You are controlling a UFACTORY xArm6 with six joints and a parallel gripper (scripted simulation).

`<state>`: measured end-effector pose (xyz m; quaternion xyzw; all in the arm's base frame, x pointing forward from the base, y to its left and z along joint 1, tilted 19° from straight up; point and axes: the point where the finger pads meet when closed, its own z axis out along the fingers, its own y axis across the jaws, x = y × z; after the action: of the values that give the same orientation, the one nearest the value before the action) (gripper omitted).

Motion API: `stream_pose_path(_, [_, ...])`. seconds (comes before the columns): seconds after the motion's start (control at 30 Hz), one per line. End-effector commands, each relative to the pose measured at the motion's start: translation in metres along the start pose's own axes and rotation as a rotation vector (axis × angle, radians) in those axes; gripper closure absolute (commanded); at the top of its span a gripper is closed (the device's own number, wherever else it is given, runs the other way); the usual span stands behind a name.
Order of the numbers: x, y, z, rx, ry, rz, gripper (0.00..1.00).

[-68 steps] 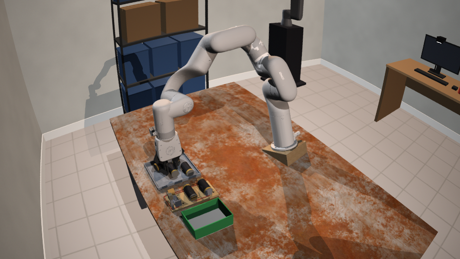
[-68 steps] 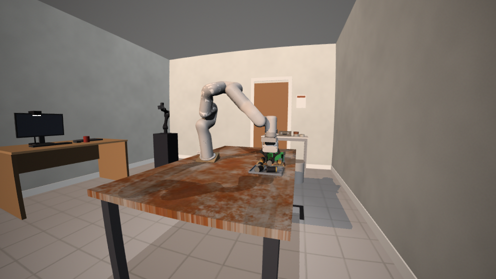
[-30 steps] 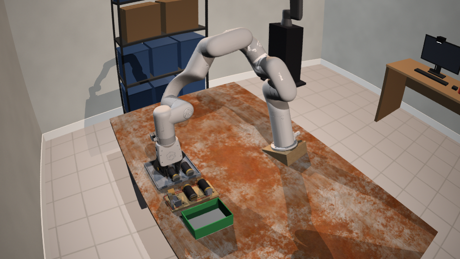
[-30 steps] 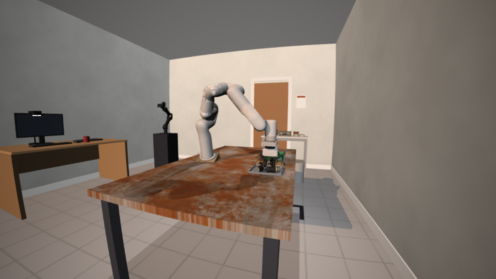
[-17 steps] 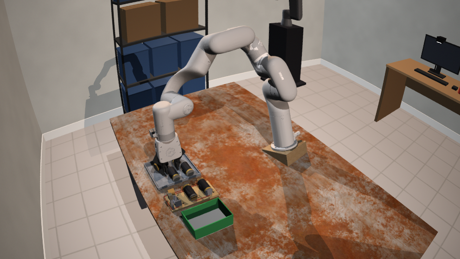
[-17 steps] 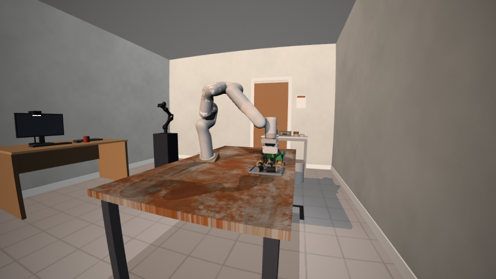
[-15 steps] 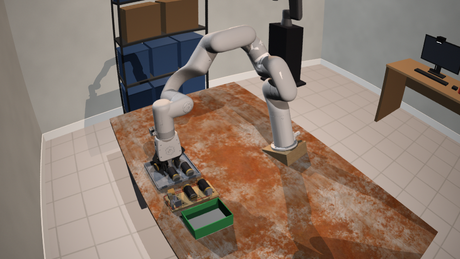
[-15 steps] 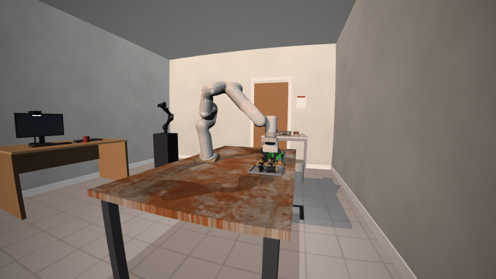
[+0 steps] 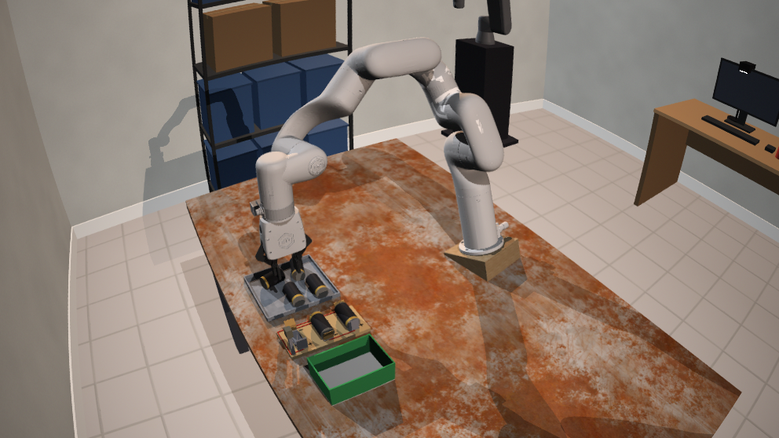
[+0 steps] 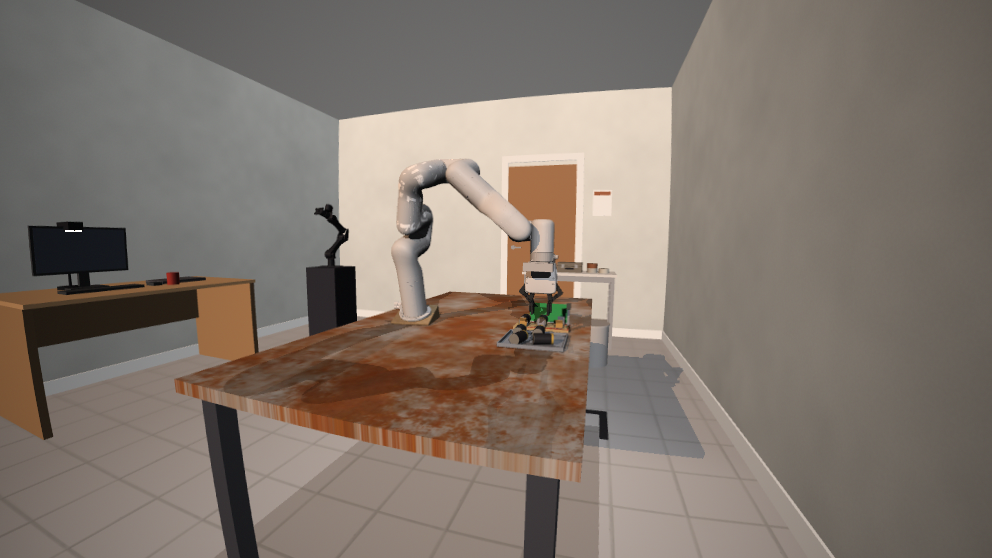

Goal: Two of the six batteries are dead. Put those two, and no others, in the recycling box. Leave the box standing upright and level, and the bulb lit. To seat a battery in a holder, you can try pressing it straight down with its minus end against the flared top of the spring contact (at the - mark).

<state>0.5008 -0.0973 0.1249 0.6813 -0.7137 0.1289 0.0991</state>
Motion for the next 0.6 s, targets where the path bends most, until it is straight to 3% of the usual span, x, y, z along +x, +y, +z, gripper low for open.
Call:
stream_pose_path(0.0, [0.0,-0.001,-0.004,0.004,0.0,0.001,0.49])
stream_pose_path(0.13, [0.0,-0.001,-0.016,0.004,0.0,0.001,0.49])
stream_pose_path(0.3, [0.0,-0.001,-0.06,0.004,0.0,0.001,0.49])
stream_pose_path(0.47, [0.003,0.001,-0.061,0.004,0.0,0.001,0.49])
stream_pose_path(0.57, [0.025,0.015,-0.061,0.004,0.0,0.001,0.49])
